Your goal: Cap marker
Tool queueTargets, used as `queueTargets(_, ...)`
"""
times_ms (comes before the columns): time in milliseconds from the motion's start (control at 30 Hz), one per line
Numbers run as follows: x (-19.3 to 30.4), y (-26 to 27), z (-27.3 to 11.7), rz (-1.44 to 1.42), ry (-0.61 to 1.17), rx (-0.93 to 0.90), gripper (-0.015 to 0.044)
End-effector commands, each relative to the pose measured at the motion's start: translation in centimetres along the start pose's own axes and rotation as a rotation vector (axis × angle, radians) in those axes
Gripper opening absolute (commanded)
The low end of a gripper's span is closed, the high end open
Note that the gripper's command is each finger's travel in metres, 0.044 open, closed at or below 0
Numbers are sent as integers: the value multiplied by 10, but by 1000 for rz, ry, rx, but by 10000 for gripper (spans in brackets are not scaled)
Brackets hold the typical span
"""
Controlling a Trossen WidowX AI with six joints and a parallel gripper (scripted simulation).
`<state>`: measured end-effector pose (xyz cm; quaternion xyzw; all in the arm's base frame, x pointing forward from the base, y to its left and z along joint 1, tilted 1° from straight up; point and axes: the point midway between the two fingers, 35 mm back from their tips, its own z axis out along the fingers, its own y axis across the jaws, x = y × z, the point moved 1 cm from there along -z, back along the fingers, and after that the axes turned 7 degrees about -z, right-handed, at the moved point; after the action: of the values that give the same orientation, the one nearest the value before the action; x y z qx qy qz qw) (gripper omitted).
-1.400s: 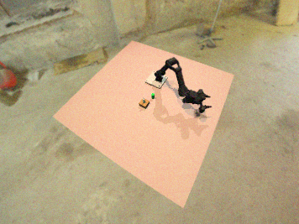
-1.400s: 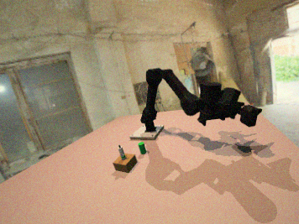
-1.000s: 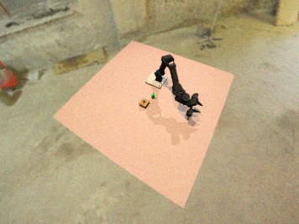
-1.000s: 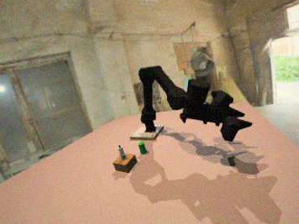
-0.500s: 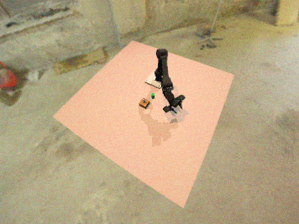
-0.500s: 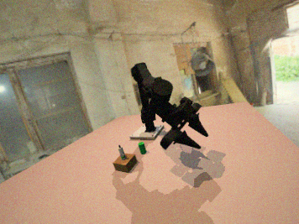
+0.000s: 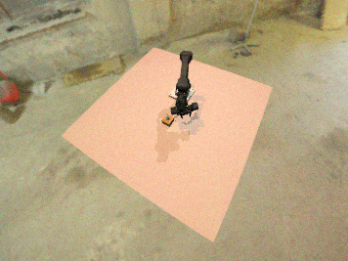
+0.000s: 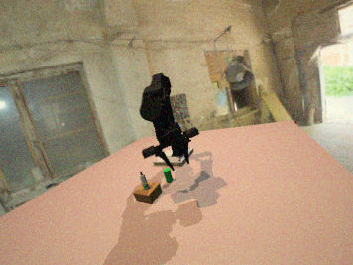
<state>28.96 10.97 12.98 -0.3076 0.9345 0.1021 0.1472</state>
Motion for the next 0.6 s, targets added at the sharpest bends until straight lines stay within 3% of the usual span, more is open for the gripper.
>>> queueTargets(0,64,-20,-34,112,203,88,244)
queueTargets(133,96,-24,-53,165,311,118,244)
queueTargets(400,94,-26,-53,166,313,119,244)
queueTargets(567,104,-29,-21,166,313,119,244)
